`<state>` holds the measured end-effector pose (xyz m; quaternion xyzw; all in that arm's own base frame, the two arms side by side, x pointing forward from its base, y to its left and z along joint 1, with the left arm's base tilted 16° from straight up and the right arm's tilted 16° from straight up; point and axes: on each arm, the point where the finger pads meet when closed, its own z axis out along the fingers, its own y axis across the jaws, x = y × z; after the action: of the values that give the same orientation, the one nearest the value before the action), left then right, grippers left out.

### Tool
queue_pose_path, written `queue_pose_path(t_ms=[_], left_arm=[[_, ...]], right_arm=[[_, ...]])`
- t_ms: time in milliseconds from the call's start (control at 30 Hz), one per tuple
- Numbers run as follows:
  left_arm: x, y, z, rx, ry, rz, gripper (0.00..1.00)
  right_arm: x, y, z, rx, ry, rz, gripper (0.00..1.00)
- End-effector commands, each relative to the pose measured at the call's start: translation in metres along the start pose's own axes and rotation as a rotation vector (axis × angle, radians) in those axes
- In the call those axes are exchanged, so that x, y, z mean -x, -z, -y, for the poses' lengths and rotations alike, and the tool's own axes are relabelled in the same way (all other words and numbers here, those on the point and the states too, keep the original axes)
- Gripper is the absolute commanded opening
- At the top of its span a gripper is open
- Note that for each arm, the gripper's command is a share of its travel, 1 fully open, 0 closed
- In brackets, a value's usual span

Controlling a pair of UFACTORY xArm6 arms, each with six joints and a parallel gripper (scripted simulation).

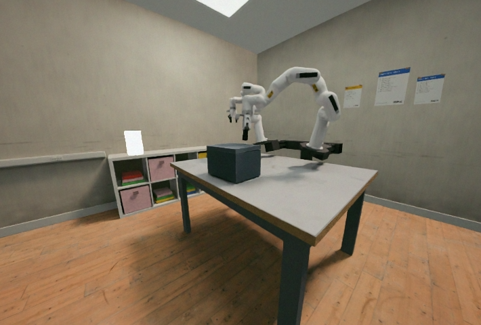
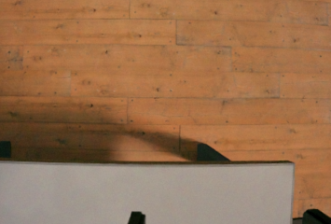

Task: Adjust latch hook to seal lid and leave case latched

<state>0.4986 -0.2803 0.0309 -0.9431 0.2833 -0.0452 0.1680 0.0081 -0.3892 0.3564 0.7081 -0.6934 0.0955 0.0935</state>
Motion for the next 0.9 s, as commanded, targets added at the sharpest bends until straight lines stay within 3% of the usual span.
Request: queue_pose_path(t_ms=[0, 167, 233, 267, 733, 800, 867], left_arm=[[-0.002, 0.0021, 0.0004, 0.023, -0.277, -0.01, 0.41], [-0.0021, 0.0021, 0.0005, 0.019, -0.479, -0.022, 0.41], [-0.0021, 0.0021, 0.0005, 0.019, -0.479, -0.022, 0.41], [-0.0021, 0.0021, 0.0005, 0.018, -0.598, -0.027, 0.41], [-0.0022, 0.002, 0.0005, 0.009, -1.145, -0.05, 0.41], [-0.0022, 0.002, 0.0005, 0.009, -1.145, -0.05, 0.41], [-0.0022, 0.002, 0.0005, 0.009, -1.297, -0.054, 0.41]], right_arm=[[-0.001, 0.0017, 0.0, 0.0, 0.0, -0.004, 1.0], [-0.001, 0.0017, 0.0, 0.0, 0.0, -0.004, 1.0], [-0.001, 0.0017, 0.0, 0.0, 0.0, -0.004, 1.0], [-0.001, 0.0017, 0.0, 0.0, 0.0, -0.004, 1.0], [-0.001, 0.0017, 0.0, 0.0, 0.0, -0.004, 1.0], [-0.001, 0.0017, 0.0, 0.0, 0.0, -0.004, 1.0], [-0.001, 0.0017, 0.0, 0.0, 0.0, -0.004, 1.0]])
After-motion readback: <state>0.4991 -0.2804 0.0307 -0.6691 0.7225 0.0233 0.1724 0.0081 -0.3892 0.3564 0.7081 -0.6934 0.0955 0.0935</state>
